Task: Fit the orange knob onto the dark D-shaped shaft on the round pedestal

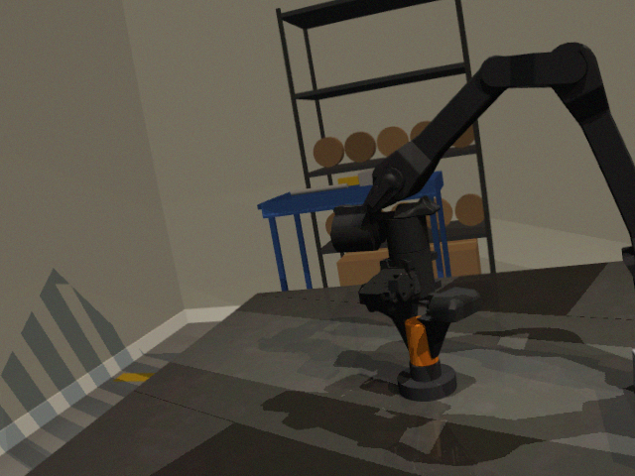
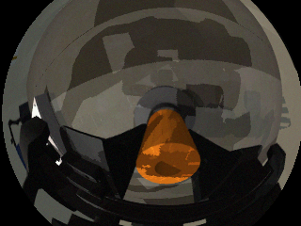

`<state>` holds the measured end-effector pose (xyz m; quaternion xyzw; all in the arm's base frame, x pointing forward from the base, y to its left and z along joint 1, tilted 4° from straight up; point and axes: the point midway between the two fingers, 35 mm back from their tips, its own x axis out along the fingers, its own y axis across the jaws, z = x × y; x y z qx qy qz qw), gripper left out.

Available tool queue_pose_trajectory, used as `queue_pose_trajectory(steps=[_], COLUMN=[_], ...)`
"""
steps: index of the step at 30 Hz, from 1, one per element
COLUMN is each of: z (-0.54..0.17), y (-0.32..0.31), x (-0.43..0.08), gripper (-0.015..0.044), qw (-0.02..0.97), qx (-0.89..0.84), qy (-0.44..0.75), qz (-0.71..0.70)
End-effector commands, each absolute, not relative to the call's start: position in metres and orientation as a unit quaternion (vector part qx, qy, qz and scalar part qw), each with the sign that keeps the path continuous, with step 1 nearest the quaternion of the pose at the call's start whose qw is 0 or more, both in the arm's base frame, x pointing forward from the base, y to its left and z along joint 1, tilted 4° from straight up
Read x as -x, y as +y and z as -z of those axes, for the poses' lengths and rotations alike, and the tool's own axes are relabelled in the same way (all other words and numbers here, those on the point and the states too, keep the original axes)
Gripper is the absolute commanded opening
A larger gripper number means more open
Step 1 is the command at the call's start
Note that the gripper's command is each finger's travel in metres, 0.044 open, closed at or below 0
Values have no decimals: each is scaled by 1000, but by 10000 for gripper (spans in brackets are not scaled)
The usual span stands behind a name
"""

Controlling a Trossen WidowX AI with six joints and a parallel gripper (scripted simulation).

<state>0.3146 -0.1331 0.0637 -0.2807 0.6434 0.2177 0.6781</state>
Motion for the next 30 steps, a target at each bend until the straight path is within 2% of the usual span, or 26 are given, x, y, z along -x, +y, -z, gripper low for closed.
queue_pose_trajectory(steps=[1,11,17,24,30], z=[-64,-64,-67,-156,-159], y=[-133,-133,-133,-128,-129], x=[-315,-315,-315,-308,-312], gripper=[184,440,440,440,440], qw=[678,678,678,679,679], qx=[281,281,281,281,281], qy=[643,643,643,643,643], qz=[-218,-218,-218,-217,-217])
